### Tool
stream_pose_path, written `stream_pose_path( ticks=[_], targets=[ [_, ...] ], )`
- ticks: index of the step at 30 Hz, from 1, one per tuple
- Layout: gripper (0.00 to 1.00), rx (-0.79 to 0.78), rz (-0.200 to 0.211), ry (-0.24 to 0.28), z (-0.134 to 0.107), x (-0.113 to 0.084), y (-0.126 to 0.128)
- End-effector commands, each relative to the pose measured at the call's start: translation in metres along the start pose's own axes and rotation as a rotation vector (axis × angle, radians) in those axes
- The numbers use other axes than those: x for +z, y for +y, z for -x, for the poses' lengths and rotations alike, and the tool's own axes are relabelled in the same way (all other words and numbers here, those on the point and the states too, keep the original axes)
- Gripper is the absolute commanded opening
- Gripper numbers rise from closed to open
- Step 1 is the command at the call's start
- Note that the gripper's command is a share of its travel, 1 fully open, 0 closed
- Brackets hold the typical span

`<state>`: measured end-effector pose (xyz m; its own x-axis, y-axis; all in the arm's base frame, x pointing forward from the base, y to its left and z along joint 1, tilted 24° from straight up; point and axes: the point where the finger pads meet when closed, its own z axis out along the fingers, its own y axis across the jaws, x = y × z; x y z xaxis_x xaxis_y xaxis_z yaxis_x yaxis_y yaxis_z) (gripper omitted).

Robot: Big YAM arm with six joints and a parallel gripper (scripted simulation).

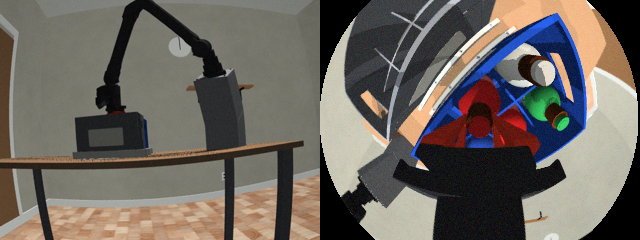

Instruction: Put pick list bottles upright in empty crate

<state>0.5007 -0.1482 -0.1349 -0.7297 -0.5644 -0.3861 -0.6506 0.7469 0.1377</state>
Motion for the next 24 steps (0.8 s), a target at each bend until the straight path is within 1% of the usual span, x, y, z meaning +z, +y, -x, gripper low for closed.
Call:
stream_pose_path(
  ticks=[1, 7, 19, 21, 24],
  targets=[
    [0.00, -0.005, -0.030, -0.014, 0.004, -0.029, -0.010],
    [0.00, -0.002, -0.025, -0.012, 0.001, -0.034, -0.007],
    [0.00, -0.002, -0.026, -0.013, 0.002, -0.055, -0.007],
    [0.00, -0.002, -0.026, -0.013, 0.002, -0.055, -0.007],
    [0.00, -0.005, -0.031, -0.016, 0.004, -0.061, -0.010]
  ],
)
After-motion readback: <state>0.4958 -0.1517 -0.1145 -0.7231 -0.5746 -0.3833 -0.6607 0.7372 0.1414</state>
